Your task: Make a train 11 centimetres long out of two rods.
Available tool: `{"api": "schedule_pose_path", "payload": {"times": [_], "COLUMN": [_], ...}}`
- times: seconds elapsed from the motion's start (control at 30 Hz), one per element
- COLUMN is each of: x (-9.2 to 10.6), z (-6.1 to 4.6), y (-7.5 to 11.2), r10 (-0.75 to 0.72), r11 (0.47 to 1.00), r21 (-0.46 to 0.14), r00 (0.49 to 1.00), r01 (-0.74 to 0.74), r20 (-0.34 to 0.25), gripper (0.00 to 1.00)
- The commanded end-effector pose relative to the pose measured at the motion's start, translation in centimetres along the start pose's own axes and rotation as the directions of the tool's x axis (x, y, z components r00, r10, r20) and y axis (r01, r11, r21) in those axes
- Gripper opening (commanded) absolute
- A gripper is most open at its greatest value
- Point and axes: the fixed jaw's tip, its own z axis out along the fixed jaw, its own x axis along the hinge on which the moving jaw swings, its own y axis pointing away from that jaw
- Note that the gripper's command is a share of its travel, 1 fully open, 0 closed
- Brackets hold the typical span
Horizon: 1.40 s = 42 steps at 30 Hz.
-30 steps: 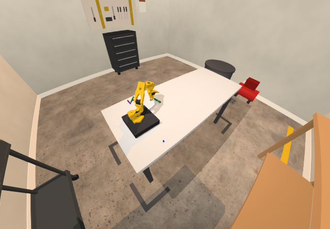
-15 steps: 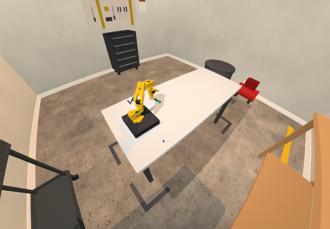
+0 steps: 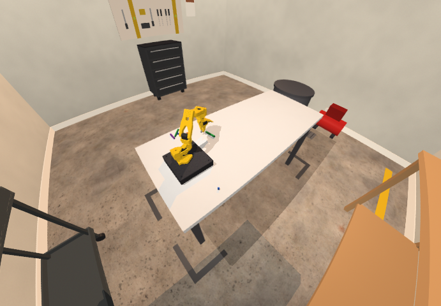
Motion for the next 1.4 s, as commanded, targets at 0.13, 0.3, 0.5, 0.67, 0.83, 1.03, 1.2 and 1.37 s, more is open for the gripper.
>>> {"api": "schedule_pose_path", "payload": {"times": [0.13,0.3,0.5,0.67,0.83,1.03,1.2,1.37], "x": [-0.6,-0.9,-1.2,-1.6,-1.9,-2.1,-2.3,-2.4], "z": [-0.7,-0.7,-0.7,-0.6,-0.6,-0.5,-0.4,-0.3], "y": [-0.5,-1.3,-2.1,-3.3,-4.9,-6.3,-8.2,-10.2], "r10": [-0.042,-0.093,-0.147,-0.229,-0.325,-0.408,-0.515,-0.619], "r11": [0.999,0.996,0.989,0.973,0.945,0.913,0.857,0.785], "r21": [-0.015,-0.015,-0.015,-0.015,-0.014,-0.014,-0.013,-0.011], "r00": [0.999,0.995,0.989,0.973,0.945,0.912,0.856,0.784], "r01": [0.043,0.093,0.147,0.229,0.325,0.409,0.516,0.620], "r20": [0.025,0.026,0.026,0.028,0.029,0.031,0.034,0.038], "gripper": [0.00,0.00,0.00,0.00,0.00,0.00,0.00,0.00]}}
